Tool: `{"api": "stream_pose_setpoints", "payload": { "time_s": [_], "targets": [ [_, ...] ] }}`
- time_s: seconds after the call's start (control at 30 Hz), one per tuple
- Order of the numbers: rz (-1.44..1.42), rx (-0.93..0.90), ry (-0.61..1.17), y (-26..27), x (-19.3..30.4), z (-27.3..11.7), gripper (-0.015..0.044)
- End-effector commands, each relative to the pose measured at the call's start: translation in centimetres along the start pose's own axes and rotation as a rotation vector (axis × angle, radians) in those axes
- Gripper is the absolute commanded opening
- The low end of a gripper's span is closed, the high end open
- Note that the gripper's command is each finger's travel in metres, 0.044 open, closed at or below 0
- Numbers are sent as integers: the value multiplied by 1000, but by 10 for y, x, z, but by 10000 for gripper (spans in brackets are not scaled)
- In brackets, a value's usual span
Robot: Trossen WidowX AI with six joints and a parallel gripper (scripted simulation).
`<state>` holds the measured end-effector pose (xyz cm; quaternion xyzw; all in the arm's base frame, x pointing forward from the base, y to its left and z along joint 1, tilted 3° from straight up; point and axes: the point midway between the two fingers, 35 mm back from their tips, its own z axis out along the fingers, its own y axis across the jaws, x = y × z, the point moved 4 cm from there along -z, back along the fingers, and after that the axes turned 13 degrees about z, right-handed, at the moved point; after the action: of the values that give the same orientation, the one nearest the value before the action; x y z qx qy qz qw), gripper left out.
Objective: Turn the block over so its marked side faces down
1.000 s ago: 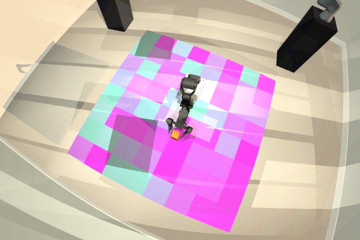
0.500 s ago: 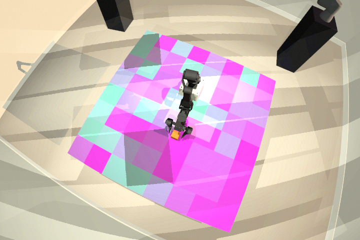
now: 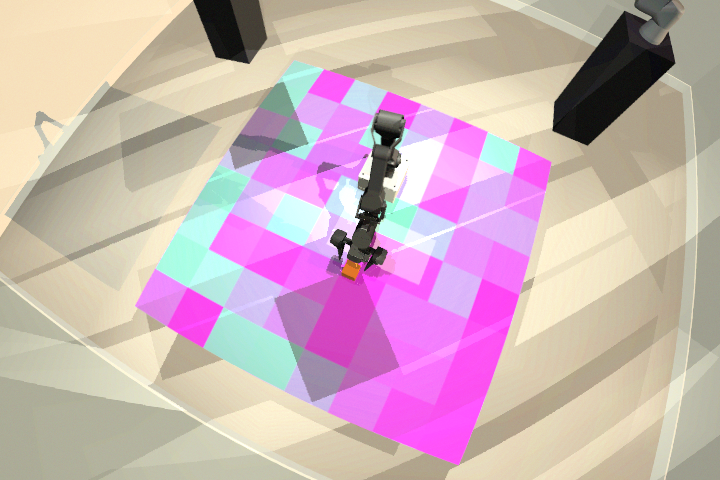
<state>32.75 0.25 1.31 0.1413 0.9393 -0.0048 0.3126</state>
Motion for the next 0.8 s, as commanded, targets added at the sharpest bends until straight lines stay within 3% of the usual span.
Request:
{"api": "stream_pose_setpoints", "payload": {
  "time_s": [0.0, 0.27, 0.77],
  "targets": [
    [16, 1, 52, 3, -20, -34, 440],
    [15, 6, 73, 4, -23, -32, 440],
    [10, 114, 558, 18, -82, -25, 440]
  ]
}}
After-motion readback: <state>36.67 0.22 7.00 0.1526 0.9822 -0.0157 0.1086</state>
